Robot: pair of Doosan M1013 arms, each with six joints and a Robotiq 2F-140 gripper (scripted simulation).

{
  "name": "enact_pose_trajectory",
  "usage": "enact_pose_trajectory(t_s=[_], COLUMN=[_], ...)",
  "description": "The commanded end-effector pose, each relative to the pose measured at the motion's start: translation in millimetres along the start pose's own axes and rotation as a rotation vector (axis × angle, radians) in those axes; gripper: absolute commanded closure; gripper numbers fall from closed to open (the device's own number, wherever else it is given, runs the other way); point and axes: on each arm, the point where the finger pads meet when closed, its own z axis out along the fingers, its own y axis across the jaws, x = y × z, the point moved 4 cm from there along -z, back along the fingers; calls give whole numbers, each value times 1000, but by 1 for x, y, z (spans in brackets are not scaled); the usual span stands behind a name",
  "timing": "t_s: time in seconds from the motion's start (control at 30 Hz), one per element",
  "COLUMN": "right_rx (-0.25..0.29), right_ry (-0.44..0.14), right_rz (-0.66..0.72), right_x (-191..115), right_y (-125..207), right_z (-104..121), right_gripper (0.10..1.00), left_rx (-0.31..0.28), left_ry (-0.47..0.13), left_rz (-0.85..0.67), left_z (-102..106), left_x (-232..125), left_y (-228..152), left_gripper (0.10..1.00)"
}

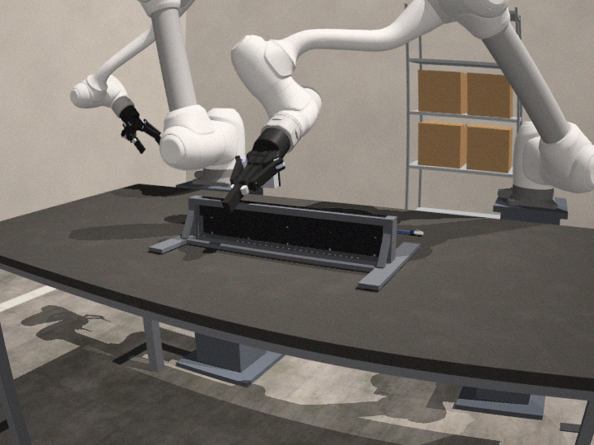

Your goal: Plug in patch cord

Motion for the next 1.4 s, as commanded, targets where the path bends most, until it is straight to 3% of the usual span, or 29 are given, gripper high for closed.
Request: enact_pose_trajectory(t_s=[0.0, 1.2, 1.37], right_rx=[0, 0, 0], right_ry=[1, 1, 1], right_rz=[0, 0, 0], right_x=[0, 0, 0], right_y=[0, 0, 0], right_z=[0, 0, 0], right_gripper=[98, 98, 98], left_rx=[1, 1, 1], left_ry=[-2, -2, -2], left_rz=[-1, -1, -1], left_z=[-1, -1, -9], left_x=[-2, -2, -2], left_y=[0, 0, 0], left_gripper=[999, 999, 999])
